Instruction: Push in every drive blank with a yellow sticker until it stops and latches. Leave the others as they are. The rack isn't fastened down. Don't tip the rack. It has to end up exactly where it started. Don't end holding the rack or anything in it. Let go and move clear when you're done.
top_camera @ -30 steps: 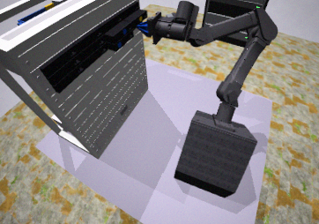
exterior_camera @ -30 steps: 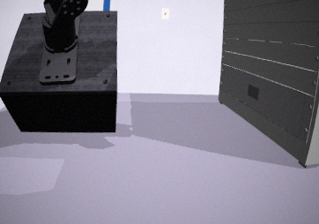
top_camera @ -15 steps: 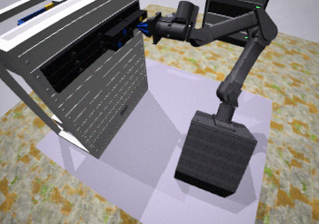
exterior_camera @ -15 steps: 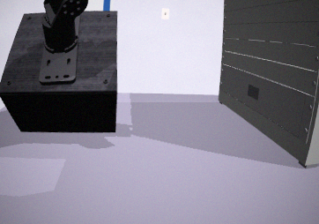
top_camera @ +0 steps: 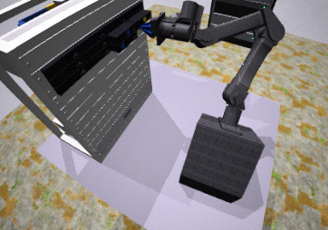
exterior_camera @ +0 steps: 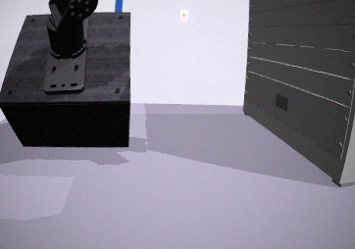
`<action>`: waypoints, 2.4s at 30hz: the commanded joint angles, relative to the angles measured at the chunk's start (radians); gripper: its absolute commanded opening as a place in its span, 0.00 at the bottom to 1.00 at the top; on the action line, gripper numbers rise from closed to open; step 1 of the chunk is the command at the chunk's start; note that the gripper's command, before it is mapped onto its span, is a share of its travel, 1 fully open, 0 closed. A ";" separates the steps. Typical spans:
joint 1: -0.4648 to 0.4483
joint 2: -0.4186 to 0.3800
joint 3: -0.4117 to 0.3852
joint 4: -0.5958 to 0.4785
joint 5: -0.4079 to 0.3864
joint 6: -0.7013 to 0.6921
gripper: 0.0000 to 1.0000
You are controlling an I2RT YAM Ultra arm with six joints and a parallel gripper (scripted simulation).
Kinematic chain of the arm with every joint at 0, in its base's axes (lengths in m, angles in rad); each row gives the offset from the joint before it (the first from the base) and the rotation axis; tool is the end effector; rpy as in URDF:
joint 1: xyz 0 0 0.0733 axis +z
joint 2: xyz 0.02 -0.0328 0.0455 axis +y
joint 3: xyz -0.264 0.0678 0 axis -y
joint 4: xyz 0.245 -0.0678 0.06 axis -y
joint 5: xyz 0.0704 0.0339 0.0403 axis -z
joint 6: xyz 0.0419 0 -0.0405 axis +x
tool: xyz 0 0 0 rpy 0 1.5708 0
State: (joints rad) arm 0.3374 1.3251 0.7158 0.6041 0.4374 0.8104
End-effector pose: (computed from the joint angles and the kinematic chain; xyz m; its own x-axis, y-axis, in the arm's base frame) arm 0.2880 0.0834 0.2831 0.0689 0.7198 -0.6908 0.0724 0.6870 0.7230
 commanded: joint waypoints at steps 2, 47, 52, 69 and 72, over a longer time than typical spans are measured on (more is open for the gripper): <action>-0.001 0.013 0.041 0.033 -0.016 -0.006 0.00; -0.016 0.038 0.057 0.040 -0.025 -0.005 0.00; -0.010 0.043 0.060 0.041 -0.026 -0.005 0.00; -0.010 0.043 0.060 0.041 -0.026 -0.005 0.00; -0.010 0.043 0.060 0.041 -0.026 -0.005 0.00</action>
State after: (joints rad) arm 0.3279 1.3476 0.7349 0.6067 0.4282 0.8108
